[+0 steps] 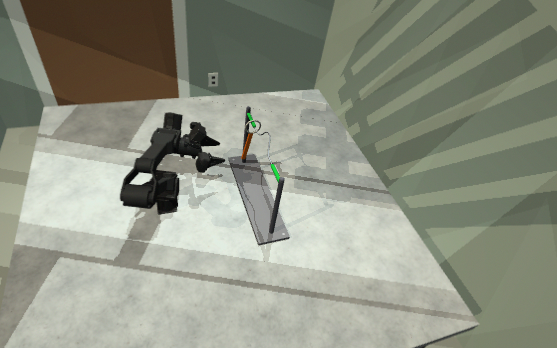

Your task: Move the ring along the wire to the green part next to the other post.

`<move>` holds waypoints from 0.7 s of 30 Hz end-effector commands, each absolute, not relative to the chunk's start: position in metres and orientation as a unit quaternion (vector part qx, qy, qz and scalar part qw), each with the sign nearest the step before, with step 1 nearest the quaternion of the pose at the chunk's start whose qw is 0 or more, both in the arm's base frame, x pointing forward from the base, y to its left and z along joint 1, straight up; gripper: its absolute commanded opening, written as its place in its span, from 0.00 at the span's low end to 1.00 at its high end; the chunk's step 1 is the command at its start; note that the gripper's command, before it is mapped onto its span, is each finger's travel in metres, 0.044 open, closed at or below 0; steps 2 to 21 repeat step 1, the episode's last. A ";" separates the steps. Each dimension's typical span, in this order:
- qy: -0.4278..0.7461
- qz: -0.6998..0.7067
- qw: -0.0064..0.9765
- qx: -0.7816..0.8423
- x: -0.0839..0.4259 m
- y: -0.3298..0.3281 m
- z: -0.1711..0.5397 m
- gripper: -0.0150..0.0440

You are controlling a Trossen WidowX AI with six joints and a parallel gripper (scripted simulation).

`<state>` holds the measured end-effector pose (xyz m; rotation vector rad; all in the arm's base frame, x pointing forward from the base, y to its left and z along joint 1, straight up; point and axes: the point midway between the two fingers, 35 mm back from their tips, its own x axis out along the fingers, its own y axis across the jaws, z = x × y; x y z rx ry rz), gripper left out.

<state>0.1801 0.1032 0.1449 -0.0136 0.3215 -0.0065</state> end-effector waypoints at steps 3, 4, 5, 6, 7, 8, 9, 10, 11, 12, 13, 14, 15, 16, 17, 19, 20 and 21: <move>0.157 -0.005 0.988 -0.001 0.180 0.103 0.148 1.00; 0.157 -0.005 0.988 -0.001 0.180 0.103 0.148 1.00; 0.157 -0.005 0.988 -0.001 0.180 0.103 0.148 1.00; 0.157 -0.005 0.988 -0.001 0.180 0.103 0.148 1.00; 0.157 -0.005 0.988 -0.001 0.180 0.103 0.148 1.00; 0.157 -0.005 0.988 -0.001 0.180 0.103 0.148 1.00; 0.157 -0.005 0.988 -0.001 0.180 0.103 0.148 1.00; 0.157 -0.005 0.988 -0.001 0.180 0.103 0.148 1.00; 0.157 -0.005 0.988 -0.001 0.180 0.103 0.148 1.00; 0.157 -0.005 0.988 -0.001 0.180 0.103 0.148 1.00; 0.157 -0.005 0.988 -0.001 0.180 0.103 0.148 1.00; 0.157 -0.005 0.988 -0.001 0.180 0.103 0.148 1.00; 0.157 -0.005 0.988 -0.001 0.180 0.103 0.148 1.00; 0.157 -0.005 0.988 -0.001 0.180 0.103 0.148 1.00; 0.157 -0.005 0.988 -0.001 0.180 0.103 0.148 1.00; 0.157 -0.005 0.988 -0.001 0.180 0.103 0.148 1.00; 0.157 -0.005 0.988 -0.001 0.180 0.103 0.148 1.00; 0.157 -0.005 0.988 -0.001 0.180 0.103 0.148 1.00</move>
